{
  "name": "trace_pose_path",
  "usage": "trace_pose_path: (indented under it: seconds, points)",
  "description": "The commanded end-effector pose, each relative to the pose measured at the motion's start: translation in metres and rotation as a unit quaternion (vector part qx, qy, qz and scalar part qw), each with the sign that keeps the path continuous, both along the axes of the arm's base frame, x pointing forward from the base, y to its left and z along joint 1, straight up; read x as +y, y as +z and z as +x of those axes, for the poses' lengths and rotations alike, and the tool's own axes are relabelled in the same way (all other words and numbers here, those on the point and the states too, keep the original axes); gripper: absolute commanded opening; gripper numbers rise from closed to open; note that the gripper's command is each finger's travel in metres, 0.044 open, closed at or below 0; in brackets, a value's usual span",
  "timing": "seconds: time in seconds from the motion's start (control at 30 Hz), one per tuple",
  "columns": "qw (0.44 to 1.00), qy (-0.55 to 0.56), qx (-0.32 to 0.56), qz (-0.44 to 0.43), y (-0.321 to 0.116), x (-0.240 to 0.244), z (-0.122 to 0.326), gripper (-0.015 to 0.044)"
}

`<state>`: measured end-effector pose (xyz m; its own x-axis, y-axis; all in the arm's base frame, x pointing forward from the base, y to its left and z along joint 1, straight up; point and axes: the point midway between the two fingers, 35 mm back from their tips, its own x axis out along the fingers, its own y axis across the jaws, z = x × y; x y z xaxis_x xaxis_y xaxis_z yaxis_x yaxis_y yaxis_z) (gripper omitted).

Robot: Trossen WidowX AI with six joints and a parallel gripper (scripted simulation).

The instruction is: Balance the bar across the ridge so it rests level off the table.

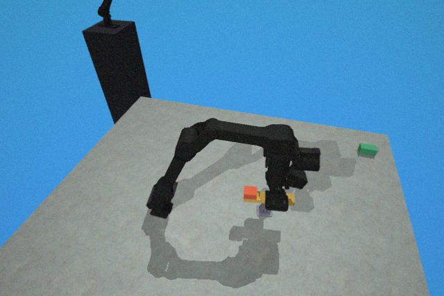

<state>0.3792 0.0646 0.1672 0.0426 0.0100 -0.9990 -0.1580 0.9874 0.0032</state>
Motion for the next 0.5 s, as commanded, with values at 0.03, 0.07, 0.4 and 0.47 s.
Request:
trace_pose_path:
  seconds: [0.03,0.07,0.4,0.47]
  points:
    - [1.000,0.016,0.001,-0.001,-0.002,0.019,0.005,0.0000]
    - [1.000,0.019,0.001,-0.001,-0.002,0.022,0.005,0.0000]
    - [1.000,0.026,0.001,-0.001,-0.010,0.031,0.008,0.0000]
    - [1.000,0.026,0.001,-0.001,-0.013,0.032,0.008,0.0000]
